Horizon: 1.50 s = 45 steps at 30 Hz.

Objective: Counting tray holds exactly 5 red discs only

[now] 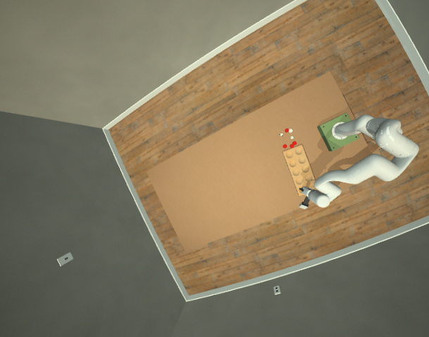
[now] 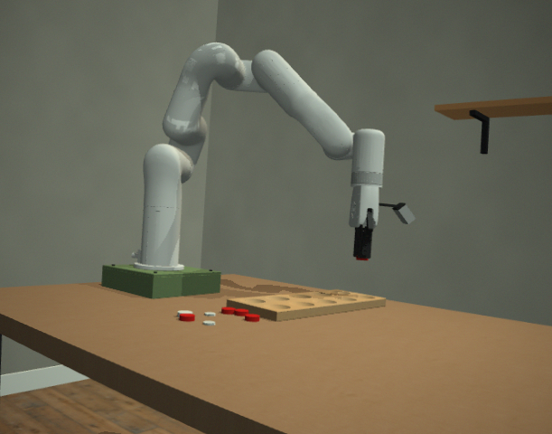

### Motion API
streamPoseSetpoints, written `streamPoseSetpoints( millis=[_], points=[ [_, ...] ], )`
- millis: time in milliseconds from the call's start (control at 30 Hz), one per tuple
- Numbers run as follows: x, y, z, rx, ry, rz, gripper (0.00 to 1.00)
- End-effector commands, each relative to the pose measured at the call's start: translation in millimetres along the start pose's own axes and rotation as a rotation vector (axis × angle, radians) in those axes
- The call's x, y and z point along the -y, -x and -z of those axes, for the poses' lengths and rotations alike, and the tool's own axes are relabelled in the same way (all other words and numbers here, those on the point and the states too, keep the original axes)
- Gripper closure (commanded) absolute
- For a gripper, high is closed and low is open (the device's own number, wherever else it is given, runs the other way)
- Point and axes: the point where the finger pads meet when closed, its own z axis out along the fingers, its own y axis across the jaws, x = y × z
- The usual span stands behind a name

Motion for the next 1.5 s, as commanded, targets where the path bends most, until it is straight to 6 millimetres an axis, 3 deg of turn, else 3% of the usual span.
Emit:
streamPoseSetpoints(
  millis=[0, 200, 433, 500, 1467],
  points=[
    [22.6, -15.0, 1.5, -0.001, 0.001, -0.003, 1.0],
    [23.9, -15.7, -4.3, -0.001, 0.001, -0.003, 1.0],
    [25.2, -15.8, -69.1, -0.001, 0.001, -0.003, 1.0],
    [25.5, -15.5, -79.7, -0.001, 0.001, -0.003, 1.0],
    [25.6, -17.2, -97.8, -0.001, 0.001, -0.003, 1.0]
  ],
)
